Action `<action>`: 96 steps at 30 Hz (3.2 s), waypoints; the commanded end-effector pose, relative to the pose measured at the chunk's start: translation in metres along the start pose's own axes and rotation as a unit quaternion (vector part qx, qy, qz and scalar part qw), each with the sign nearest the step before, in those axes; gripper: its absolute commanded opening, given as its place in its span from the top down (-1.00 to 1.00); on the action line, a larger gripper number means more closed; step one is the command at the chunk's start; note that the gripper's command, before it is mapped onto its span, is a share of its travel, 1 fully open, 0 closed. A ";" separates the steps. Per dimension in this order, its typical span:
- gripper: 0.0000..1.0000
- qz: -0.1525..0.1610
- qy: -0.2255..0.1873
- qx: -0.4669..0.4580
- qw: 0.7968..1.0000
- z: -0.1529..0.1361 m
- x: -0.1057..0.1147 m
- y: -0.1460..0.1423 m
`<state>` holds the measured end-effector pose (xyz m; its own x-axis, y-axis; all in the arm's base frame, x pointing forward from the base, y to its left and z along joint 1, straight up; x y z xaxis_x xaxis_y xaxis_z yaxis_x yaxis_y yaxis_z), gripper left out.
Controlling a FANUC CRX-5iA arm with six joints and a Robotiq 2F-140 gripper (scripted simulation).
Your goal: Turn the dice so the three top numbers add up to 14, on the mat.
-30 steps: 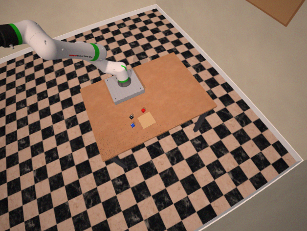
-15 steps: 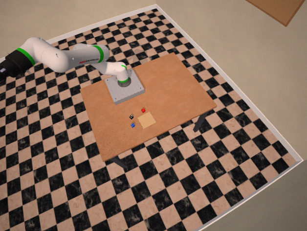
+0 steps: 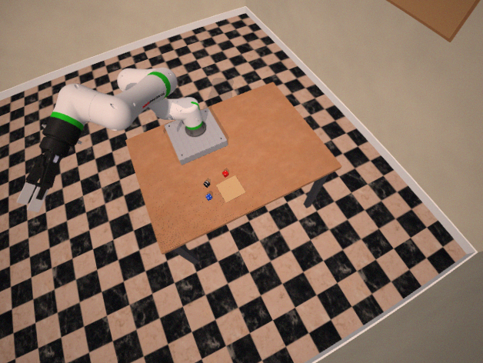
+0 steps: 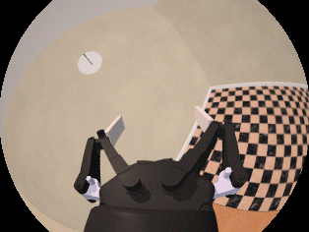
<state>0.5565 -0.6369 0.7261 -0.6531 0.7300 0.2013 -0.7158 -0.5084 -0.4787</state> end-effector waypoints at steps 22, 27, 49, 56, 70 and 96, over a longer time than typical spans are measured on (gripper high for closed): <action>-1.00 -0.014 -0.274 0.172 0.946 -0.313 0.003 -0.012; -1.00 -0.009 -0.337 0.218 0.916 -0.374 0.020 -0.009; -1.00 0.027 -0.529 0.367 0.765 -0.603 0.152 0.033; -1.00 0.043 -0.584 0.410 0.700 -0.653 0.204 0.056; -1.00 0.060 -0.630 0.445 0.634 -0.691 0.255 0.080; -1.00 0.060 -0.630 0.445 0.634 -0.756 0.239 0.117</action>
<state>0.5024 -0.1761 0.0879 0.0071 0.0029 1.0000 -0.1325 -0.9912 0.0038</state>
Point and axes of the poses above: the point where the finger pads meet when closed, its own x axis back along the fingers, its own y axis across the jaws, z = x × y, the point moved 5 cm from there along x, back along the fingers, and after that the axes turned 2 degrees about -x, right-handed, at the moved point
